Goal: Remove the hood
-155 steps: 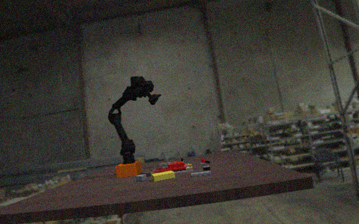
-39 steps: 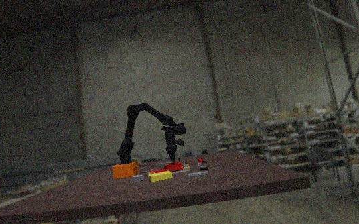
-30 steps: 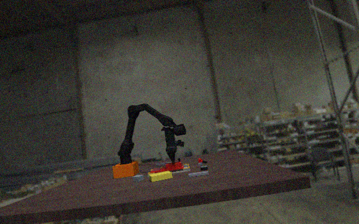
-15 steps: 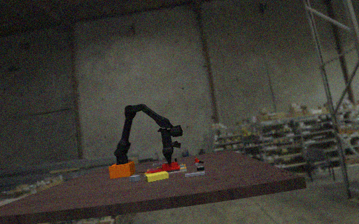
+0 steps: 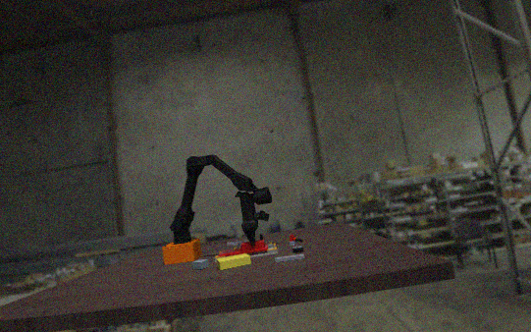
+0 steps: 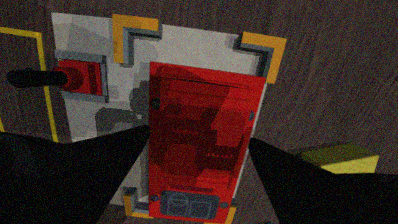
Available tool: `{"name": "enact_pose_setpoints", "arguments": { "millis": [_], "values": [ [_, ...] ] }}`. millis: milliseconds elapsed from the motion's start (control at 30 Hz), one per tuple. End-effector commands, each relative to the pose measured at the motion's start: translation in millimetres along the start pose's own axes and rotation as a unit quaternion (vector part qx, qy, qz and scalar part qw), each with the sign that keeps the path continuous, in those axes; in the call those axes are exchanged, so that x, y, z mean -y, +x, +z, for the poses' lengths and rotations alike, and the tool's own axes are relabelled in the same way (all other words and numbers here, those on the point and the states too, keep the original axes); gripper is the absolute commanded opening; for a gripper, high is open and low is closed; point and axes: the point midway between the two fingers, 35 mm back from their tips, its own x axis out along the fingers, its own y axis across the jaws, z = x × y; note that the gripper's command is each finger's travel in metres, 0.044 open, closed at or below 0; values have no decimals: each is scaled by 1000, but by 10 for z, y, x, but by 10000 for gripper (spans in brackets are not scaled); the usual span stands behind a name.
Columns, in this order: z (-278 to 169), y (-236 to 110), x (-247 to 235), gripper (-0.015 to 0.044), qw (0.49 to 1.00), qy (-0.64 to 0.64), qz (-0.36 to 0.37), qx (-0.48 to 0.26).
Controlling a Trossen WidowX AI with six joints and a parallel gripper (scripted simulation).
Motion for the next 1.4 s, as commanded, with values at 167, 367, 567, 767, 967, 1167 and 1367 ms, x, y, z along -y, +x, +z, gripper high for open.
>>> {"name": "enact_pose_setpoints", "arguments": {
  "millis": [167, 367, 567, 767, 967, 1167, 1367],
  "values": [
    [-20, 56, 3, 440, 1000, 2, -2, -3],
    [-21, 86, 3, 440, 1000, 2, -2, -3],
    [-23, 114, 3, 440, 1000, 2, -2, -3],
    [-2, 88, 0, 322, 1000, 0, 0, 0],
    [-2, 88, 0, 282, 1000, 0, 0, 0],
    [-1, 72, 0, 144, 1000, 0, 0, 0],
    [1, 33, 1, 0, 1000, 0, 0, 0]
  ]
}}
